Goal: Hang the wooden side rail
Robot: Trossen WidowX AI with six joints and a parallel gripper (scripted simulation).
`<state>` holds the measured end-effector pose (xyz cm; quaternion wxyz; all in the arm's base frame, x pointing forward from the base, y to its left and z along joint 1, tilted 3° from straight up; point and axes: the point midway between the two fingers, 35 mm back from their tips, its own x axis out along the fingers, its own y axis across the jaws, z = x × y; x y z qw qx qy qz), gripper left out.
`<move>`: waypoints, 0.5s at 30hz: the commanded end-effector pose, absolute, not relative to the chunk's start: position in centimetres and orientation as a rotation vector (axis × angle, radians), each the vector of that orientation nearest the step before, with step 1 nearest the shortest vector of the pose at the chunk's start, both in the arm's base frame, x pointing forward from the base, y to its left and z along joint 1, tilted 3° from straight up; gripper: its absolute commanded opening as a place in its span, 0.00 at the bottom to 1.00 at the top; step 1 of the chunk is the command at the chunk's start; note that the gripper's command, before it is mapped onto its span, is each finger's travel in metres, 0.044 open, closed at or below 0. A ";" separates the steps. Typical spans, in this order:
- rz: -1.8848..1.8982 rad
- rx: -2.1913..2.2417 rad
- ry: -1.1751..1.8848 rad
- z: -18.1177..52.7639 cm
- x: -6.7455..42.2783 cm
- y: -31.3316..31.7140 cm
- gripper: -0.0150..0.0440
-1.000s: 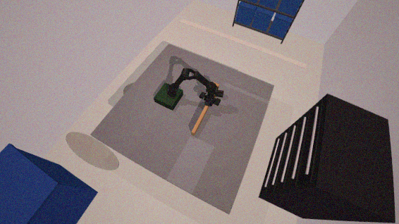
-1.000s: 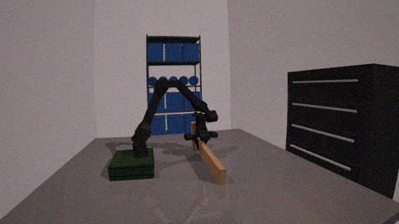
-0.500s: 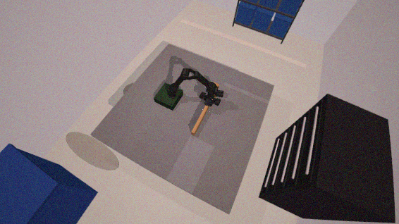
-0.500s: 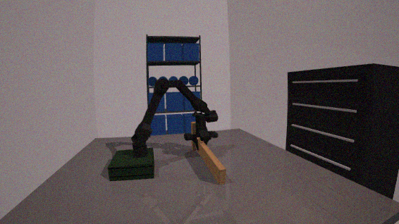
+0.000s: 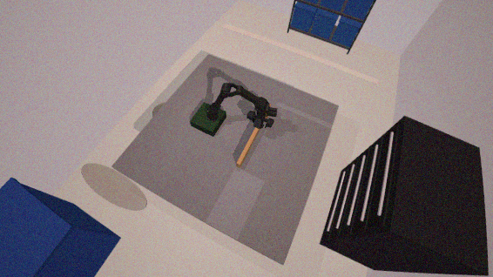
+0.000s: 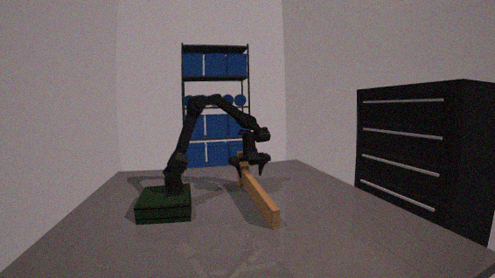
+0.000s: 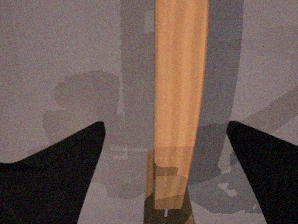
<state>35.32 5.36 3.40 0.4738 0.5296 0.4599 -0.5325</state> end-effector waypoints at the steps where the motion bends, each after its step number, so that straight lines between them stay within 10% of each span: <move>1: -1.317 1.284 1.137 3.2 34.9 4.3 1.00; 15: -1.325 1.291 1.131 3.2 34.8 2.8 1.00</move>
